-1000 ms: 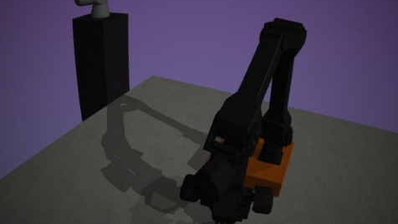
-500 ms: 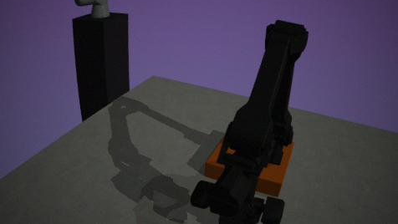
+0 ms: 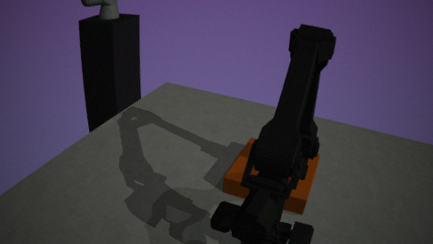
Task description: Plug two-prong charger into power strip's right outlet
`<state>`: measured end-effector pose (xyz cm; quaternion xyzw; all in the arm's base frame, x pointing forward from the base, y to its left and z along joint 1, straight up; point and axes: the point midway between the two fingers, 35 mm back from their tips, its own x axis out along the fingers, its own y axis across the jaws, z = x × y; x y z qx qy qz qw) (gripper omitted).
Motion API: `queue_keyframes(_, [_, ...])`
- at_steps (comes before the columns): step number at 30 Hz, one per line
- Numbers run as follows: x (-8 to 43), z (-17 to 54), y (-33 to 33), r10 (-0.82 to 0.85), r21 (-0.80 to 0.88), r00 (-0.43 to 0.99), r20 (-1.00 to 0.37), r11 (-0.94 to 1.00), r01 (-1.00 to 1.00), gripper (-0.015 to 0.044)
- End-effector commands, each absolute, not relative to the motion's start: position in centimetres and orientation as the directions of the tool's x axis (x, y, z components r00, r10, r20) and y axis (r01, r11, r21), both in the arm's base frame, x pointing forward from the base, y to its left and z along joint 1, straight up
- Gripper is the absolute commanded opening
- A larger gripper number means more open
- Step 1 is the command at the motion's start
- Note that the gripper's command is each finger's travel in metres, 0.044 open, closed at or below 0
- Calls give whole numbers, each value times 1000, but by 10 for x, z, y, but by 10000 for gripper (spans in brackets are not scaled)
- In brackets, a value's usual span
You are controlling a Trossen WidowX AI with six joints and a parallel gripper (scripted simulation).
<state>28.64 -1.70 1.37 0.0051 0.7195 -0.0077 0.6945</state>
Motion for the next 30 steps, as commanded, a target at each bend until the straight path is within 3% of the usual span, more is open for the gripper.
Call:
queue_keyframes(1, [291, 14, -15, 1, 0, -36, -999, 1000, 29, 0])
queue_keyframes(30, [324, 12, -9, 4, 2, -36, -999, 998, 68, 0])
